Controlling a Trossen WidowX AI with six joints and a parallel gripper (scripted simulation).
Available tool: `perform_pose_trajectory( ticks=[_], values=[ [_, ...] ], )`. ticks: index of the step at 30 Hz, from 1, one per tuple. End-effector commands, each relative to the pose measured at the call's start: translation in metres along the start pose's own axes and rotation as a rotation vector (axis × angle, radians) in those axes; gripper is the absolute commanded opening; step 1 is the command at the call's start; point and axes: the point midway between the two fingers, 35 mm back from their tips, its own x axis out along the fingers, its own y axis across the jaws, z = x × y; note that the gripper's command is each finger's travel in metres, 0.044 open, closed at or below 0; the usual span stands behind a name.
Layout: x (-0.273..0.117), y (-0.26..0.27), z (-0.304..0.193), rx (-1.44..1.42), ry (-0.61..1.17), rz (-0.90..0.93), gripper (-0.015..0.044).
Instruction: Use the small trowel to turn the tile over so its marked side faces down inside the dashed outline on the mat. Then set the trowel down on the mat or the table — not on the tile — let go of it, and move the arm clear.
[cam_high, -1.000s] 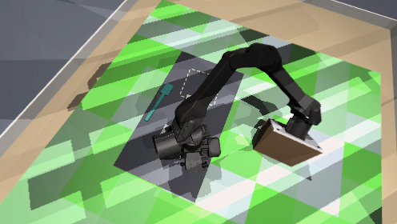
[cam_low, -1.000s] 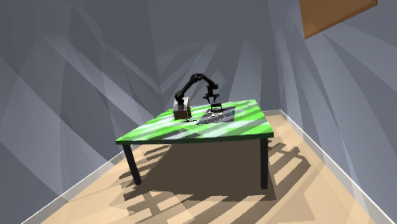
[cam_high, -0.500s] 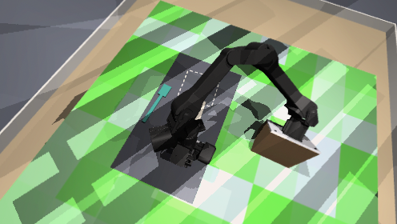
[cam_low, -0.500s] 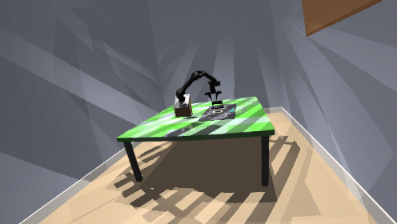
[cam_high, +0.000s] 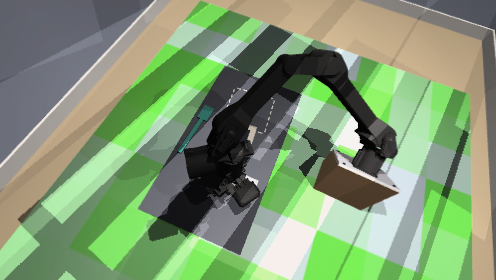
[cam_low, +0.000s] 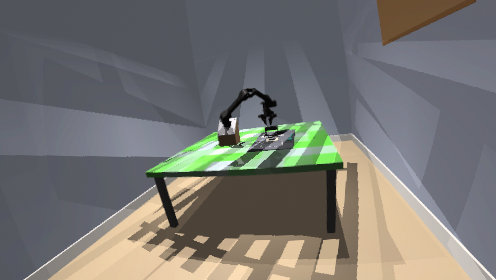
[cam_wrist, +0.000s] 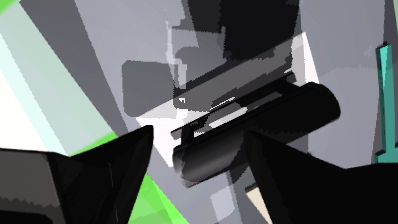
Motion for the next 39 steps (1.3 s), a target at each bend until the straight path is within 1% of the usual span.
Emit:
perform_pose_trajectory(
  ticks=[1,23,31,39],
  values=[
    [-0.004,-0.009,-0.001,0.156,-0.006,-0.006,0.0270],
    [-0.010,-0.038,-0.012,0.896,-0.006,-0.008,0.0270],
    [-0.010,-0.039,-0.013,0.919,-0.006,-0.008,0.0270],
    [0.003,-0.040,-0.013,0.945,-0.007,-0.008,0.0270]
  ],
)
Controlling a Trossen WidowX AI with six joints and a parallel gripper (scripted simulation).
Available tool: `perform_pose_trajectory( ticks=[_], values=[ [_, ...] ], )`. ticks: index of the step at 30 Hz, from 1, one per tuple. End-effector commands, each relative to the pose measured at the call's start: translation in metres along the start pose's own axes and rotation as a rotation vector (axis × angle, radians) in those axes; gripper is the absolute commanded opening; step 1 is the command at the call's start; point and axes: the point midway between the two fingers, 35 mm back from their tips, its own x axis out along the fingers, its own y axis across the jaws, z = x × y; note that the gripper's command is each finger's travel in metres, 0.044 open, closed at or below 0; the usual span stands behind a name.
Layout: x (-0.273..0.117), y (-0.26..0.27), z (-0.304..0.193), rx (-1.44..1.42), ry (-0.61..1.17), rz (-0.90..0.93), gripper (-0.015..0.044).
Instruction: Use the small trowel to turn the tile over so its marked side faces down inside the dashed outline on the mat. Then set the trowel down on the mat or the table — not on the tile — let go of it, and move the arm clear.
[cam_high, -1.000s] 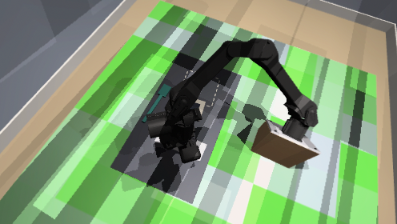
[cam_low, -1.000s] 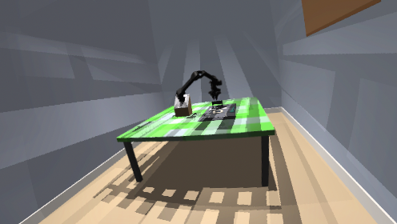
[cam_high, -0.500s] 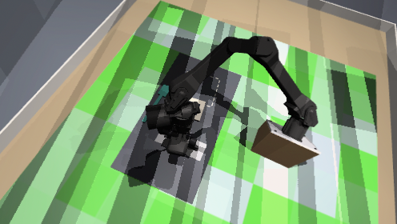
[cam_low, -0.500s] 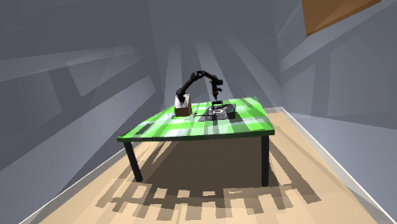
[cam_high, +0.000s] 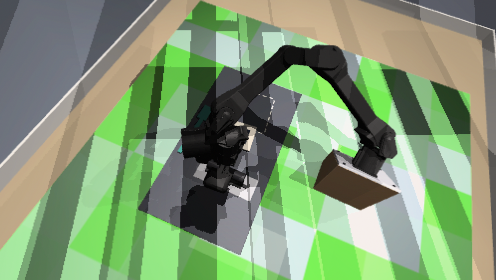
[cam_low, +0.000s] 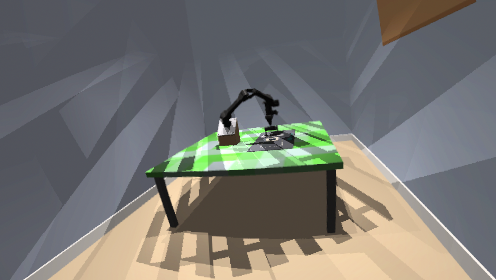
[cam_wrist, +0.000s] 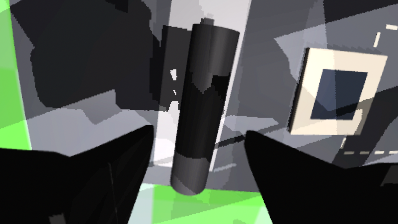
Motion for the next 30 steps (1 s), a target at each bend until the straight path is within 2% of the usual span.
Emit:
perform_pose_trajectory(
  ticks=[1,21,26,30],
  values=[
    [0.008,-0.001,0.000,0.019,0.001,-0.004,0.0270],
    [0.038,-0.004,0.001,0.085,0.001,-0.007,0.0270],
    [0.038,-0.004,0.001,0.085,0.001,-0.007,0.0139],
    [0.038,-0.004,0.001,0.085,0.001,-0.007,0.0130]
  ],
)
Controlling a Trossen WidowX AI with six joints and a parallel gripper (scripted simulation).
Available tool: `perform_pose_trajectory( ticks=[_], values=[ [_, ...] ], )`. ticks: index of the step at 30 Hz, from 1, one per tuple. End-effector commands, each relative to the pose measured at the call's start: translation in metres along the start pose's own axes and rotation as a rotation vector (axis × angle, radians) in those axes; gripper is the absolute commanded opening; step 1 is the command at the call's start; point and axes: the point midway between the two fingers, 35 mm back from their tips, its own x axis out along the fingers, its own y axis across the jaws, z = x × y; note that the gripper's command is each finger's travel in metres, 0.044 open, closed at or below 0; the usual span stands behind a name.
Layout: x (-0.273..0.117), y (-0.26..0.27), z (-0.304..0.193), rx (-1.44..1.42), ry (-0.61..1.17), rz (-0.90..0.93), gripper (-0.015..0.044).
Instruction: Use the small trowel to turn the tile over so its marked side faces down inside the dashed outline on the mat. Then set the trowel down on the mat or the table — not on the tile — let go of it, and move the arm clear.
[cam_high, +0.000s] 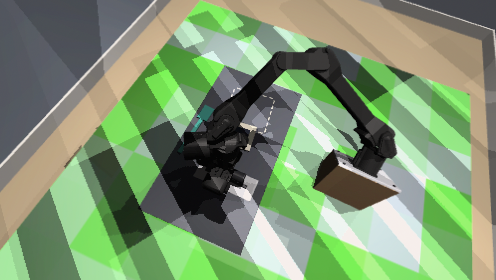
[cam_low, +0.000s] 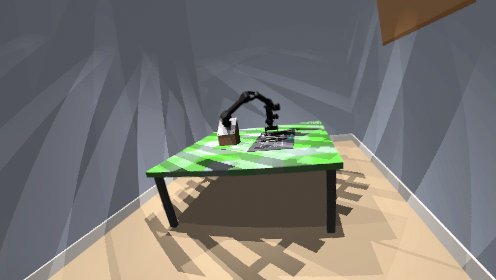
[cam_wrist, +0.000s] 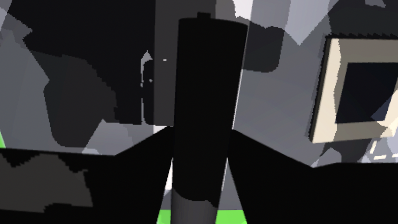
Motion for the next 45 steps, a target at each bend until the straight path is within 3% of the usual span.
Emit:
perform_pose_trajectory(
  ticks=[1,20,45],
  values=[
    [0.0010,-0.0012,-0.0007,0.001,-0.001,-0.008,0.0130],
    [0.0010,-0.0012,-0.0007,-0.018,-0.001,-0.008,0.0130],
    [0.0010,-0.0012,-0.0007,-0.745,0.002,-0.007,0.0130]
  ],
)
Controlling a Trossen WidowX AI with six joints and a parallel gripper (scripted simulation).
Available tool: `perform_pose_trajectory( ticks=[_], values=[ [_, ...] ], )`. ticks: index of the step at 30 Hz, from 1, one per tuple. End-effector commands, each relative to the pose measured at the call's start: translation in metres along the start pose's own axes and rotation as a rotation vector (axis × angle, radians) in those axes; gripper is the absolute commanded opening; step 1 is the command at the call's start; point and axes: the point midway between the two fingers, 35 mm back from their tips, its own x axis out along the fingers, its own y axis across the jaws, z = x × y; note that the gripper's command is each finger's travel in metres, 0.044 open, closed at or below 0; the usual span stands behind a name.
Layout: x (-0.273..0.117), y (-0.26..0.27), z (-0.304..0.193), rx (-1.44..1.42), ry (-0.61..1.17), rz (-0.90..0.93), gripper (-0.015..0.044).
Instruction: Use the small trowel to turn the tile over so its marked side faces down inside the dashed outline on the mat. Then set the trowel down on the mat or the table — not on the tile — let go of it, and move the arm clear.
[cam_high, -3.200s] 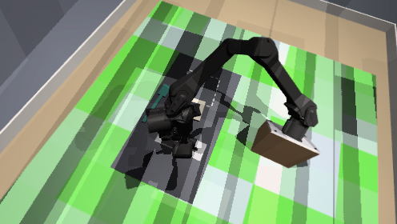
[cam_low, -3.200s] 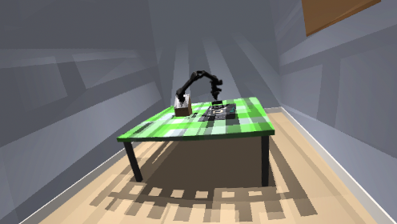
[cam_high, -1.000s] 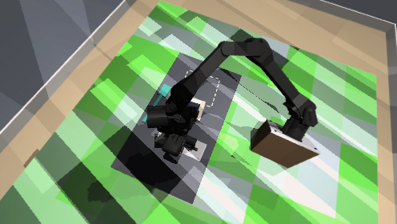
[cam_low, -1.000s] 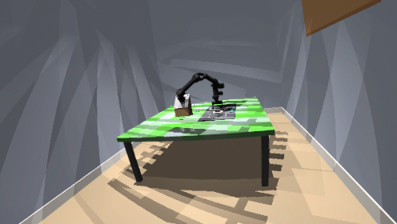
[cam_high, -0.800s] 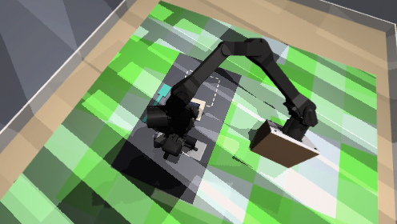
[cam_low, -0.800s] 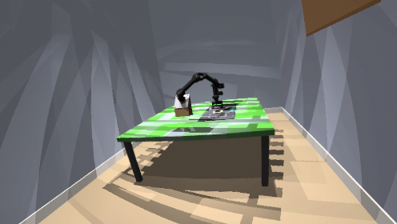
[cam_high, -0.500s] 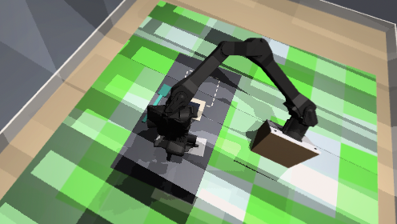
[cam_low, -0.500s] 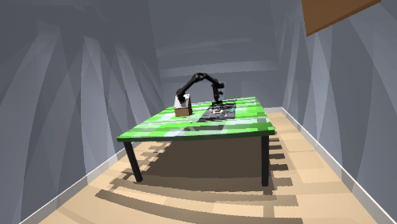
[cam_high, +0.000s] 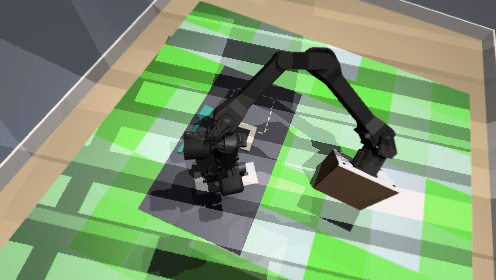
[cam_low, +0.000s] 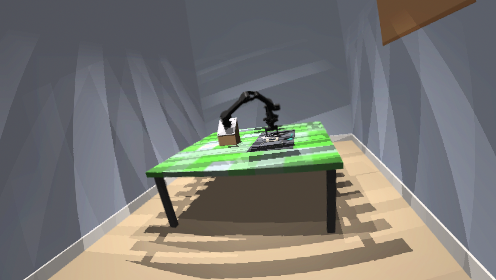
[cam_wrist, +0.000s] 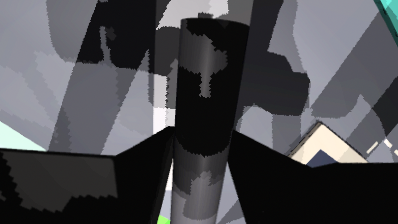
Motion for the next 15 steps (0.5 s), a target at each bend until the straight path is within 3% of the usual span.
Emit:
perform_pose_trajectory(
  ticks=[1,15],
  values=[
    [0.0005,0.0003,-0.0011,-0.138,0.004,-0.001,0.0130],
    [0.0005,0.0003,-0.0011,-0.543,0.004,-0.001,0.0130]
  ],
)
